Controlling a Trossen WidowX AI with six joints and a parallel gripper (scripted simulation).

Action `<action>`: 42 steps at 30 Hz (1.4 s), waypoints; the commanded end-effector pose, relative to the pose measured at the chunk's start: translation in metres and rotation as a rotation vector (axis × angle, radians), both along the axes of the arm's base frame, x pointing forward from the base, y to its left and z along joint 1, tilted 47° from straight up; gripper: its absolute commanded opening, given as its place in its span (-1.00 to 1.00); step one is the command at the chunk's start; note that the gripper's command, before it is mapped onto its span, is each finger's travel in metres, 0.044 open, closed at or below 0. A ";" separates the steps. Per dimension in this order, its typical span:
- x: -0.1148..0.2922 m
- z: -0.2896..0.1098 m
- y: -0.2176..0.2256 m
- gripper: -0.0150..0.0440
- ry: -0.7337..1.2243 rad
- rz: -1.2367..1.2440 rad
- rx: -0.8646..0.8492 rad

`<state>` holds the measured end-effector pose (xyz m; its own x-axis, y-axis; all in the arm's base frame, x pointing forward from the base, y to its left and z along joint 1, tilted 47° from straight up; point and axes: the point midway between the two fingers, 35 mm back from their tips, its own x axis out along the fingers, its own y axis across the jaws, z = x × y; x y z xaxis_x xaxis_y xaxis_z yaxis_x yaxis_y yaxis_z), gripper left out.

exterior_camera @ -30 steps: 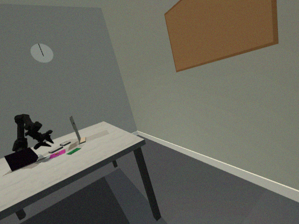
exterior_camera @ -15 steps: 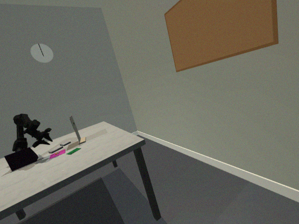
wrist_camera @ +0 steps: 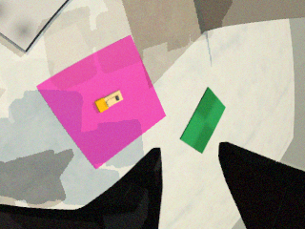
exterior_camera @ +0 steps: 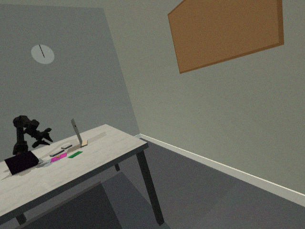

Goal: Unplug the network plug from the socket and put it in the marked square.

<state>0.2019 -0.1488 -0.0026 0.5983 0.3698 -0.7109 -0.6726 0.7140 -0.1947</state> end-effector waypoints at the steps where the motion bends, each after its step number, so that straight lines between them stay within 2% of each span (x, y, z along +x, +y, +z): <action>1: -0.001 0.008 -0.010 0.04 0.001 0.002 -0.005; 27: -0.013 0.064 -0.058 0.04 -0.006 0.006 -0.007; 38: -0.013 0.064 -0.058 1.00 -0.006 0.006 -0.007; 42: -0.013 0.064 -0.058 1.00 -0.006 0.006 -0.007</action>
